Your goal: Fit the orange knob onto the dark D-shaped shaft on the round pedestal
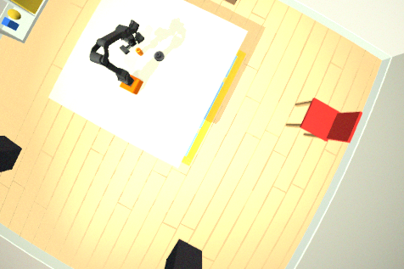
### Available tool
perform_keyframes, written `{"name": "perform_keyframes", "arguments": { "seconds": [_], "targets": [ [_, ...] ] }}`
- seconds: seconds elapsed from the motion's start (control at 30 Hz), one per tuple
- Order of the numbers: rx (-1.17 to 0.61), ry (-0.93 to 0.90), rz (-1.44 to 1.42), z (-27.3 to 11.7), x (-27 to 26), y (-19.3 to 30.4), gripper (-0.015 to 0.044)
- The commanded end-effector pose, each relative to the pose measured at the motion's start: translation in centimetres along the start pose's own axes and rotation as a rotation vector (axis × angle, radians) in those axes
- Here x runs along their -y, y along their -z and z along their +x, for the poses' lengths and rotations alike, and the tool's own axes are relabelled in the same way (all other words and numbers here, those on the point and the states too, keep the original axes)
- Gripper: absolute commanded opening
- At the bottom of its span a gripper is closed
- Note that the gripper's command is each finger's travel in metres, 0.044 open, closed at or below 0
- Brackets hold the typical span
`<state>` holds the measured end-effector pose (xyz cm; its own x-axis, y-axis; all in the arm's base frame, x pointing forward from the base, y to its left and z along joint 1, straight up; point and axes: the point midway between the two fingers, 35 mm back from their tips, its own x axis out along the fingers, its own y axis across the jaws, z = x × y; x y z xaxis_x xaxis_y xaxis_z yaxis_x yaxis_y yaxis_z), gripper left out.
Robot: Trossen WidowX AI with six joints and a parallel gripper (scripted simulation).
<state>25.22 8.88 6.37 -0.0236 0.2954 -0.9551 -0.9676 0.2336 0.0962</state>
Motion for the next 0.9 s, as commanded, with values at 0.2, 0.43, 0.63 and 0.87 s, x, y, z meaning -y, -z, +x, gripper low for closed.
{"name": "perform_keyframes", "arguments": {
  "seconds": [0.2, 0.43, 0.63, 0.87],
  "targets": [
    [-0.271, 0.124, -0.006, -2.80, 0.16, -0.67, 0.0440],
    [-0.267, 0.133, 0.060, -2.79, 0.15, -0.66, 0.0440],
    [-0.221, 0.207, 0.635, -2.68, 0.10, -0.65, 0.0440],
    [-0.154, 0.279, 1.259, -2.56, 0.04, -0.63, 0.0440]
  ]
}}
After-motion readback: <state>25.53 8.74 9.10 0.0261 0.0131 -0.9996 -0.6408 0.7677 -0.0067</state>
